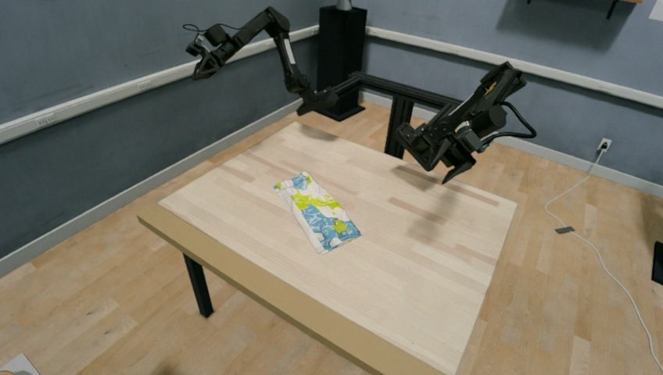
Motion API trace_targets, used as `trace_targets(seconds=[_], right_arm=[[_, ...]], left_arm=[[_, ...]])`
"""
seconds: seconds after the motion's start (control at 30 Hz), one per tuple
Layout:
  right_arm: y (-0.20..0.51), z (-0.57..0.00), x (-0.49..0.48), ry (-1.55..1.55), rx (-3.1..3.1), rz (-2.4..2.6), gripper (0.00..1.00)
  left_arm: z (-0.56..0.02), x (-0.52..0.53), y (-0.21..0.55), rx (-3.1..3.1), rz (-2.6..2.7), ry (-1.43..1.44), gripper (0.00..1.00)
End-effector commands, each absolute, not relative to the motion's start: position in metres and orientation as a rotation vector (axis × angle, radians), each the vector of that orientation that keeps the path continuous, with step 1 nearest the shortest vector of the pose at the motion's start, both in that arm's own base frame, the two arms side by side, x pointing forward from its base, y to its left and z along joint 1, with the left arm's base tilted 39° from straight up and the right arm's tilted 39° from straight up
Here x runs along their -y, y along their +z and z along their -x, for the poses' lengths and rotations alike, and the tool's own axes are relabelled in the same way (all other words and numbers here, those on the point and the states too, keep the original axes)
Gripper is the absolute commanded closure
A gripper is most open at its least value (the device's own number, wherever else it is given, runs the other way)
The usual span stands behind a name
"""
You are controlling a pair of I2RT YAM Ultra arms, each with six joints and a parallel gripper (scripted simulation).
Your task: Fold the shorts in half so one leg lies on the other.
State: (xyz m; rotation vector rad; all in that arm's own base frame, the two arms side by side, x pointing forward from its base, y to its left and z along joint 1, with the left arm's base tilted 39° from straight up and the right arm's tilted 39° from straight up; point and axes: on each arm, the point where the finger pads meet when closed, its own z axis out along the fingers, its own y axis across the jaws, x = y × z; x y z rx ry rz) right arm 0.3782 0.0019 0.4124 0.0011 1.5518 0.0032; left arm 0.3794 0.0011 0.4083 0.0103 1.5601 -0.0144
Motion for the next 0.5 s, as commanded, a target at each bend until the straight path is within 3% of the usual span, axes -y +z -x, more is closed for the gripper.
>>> trace_targets(seconds=[0.0,0.47], right_arm=[[0.441,-0.368,-0.007,0.011,-1.477,0.03,0.46],[0.431,-0.376,-0.012,0.021,-1.51,0.041,0.46]], left_arm=[[-0.372,0.011,0.436,-1.489,-0.047,-0.048,0.46],[-0.374,0.01,0.431,-1.513,-0.039,-0.043,0.46]])
